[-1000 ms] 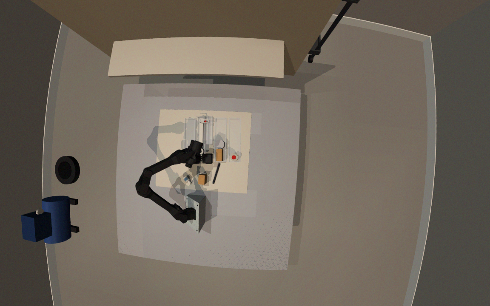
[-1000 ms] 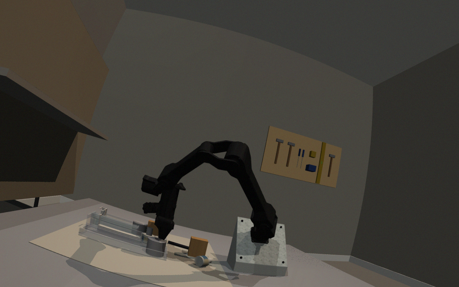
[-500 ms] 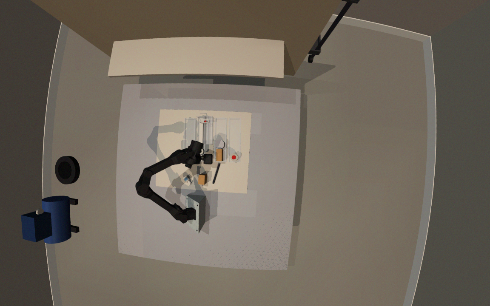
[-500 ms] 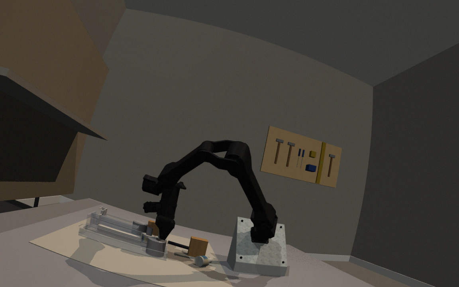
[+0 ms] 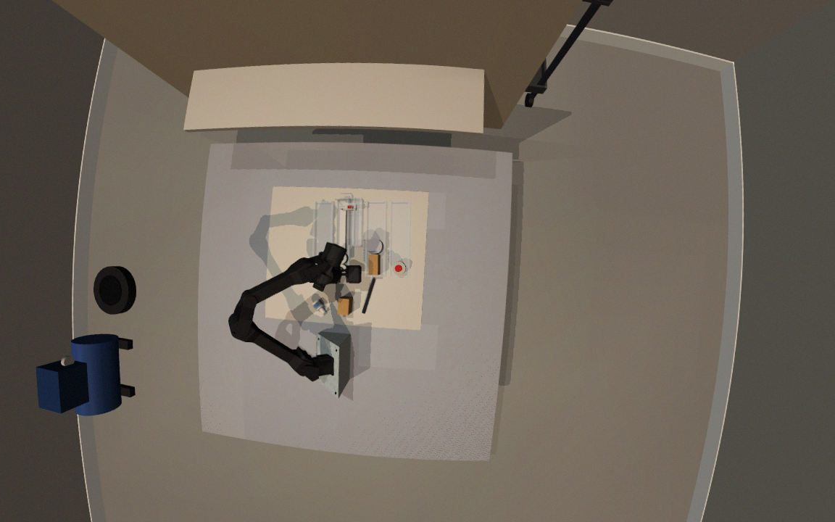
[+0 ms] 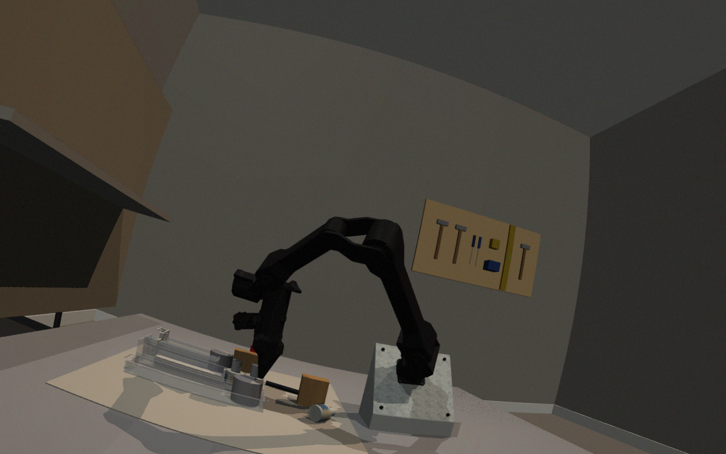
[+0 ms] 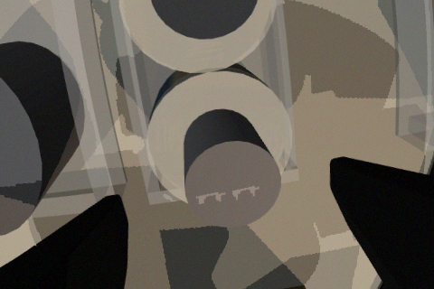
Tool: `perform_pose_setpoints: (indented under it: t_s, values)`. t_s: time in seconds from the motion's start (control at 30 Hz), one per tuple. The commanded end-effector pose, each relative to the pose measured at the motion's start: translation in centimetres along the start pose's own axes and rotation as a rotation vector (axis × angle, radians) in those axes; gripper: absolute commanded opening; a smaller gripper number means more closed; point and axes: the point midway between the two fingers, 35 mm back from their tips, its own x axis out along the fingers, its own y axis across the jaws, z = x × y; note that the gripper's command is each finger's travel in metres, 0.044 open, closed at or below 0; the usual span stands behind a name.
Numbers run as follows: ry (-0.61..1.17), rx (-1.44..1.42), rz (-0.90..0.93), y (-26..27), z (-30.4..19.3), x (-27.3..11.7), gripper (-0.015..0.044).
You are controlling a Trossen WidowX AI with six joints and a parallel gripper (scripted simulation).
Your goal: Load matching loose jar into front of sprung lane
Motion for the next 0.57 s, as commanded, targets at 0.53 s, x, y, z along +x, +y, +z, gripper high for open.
perform_pose_setpoints:
  t_s: [0.53]
  values:
    - [0.005, 0.004, -0.003, -0.1, -6.7, 0.0, 0.0307]
